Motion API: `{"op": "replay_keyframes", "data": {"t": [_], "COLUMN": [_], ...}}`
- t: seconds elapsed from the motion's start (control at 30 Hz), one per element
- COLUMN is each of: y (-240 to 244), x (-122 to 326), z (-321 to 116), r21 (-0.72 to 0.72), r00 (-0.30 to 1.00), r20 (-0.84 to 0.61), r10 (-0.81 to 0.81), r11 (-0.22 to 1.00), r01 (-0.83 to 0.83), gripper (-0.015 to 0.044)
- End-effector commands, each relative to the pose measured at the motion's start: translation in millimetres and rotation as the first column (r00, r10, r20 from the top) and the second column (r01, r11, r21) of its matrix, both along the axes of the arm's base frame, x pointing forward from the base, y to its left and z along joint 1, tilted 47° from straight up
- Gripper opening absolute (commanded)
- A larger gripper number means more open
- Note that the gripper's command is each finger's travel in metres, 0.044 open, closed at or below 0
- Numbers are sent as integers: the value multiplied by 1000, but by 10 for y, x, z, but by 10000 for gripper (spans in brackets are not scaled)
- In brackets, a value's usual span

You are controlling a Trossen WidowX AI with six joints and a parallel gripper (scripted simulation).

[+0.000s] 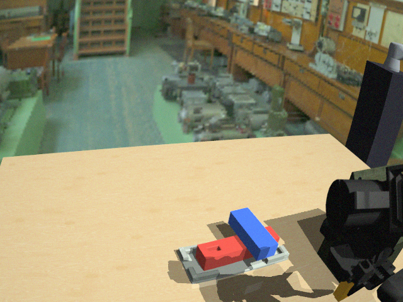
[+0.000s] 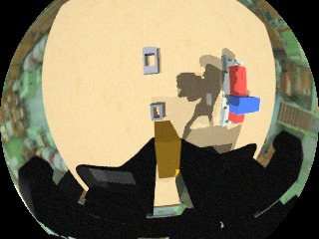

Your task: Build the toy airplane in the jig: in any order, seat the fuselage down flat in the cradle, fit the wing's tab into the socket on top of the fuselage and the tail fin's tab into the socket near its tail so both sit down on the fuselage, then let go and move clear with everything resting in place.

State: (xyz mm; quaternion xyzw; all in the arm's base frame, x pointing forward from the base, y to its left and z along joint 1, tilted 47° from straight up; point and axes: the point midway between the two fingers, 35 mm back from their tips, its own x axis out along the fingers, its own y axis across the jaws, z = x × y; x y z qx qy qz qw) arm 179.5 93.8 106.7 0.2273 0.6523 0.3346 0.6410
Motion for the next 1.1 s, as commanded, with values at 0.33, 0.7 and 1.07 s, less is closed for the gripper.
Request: {"op": "replay_keyframes", "data": {"t": [0.33, 0.7, 1.07], "y": [-116, -228, -352], "x": [206, 437, 654], "z": [-25, -158, -329], "r21": [5, 1, -4], "r00": [1000, 1000, 1000], "r20": [15, 19, 23], "r10": [2, 2, 5], "r11": [1000, 1000, 1000], "r01": [-2, -2, -5], "gripper": [0, 0, 0]}}
